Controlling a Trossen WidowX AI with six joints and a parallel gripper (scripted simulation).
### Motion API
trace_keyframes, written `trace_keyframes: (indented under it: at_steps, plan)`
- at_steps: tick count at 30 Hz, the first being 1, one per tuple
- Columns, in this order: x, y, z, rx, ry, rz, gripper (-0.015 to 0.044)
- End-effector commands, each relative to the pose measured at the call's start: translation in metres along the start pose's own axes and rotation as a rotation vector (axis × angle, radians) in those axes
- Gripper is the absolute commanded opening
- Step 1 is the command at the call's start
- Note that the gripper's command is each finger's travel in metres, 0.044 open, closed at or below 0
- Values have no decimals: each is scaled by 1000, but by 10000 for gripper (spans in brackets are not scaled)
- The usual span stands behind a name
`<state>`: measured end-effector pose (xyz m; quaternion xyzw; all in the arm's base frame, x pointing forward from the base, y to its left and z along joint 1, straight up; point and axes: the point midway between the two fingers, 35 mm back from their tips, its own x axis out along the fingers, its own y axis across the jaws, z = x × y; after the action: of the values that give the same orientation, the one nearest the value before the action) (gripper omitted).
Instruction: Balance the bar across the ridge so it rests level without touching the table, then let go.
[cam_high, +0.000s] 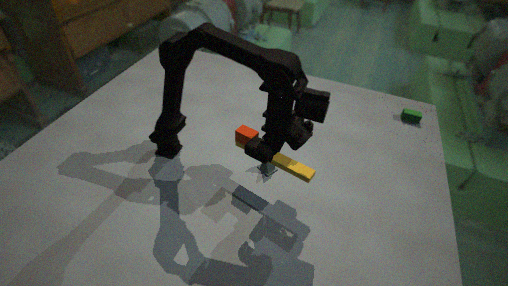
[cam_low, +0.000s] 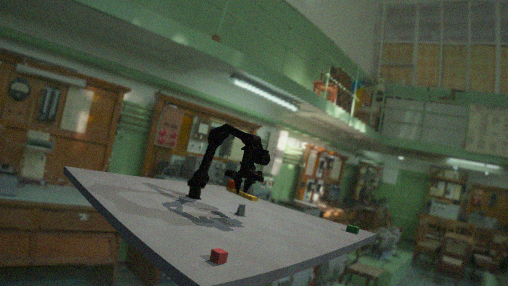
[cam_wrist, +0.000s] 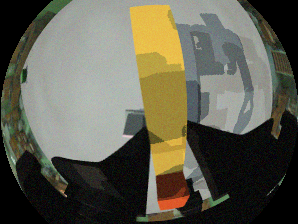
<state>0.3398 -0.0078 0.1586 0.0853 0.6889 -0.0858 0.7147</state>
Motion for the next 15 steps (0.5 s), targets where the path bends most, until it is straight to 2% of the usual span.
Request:
trace_keyframes:
  at_steps: [1, 9, 15]
  plan:
    - [-1, 15, -2, 67, 1, 6, 0]
    - [-3, 43, -9, 224, 2, 9, 0]
    - [1, 45, -10, 234, 2, 9, 0]
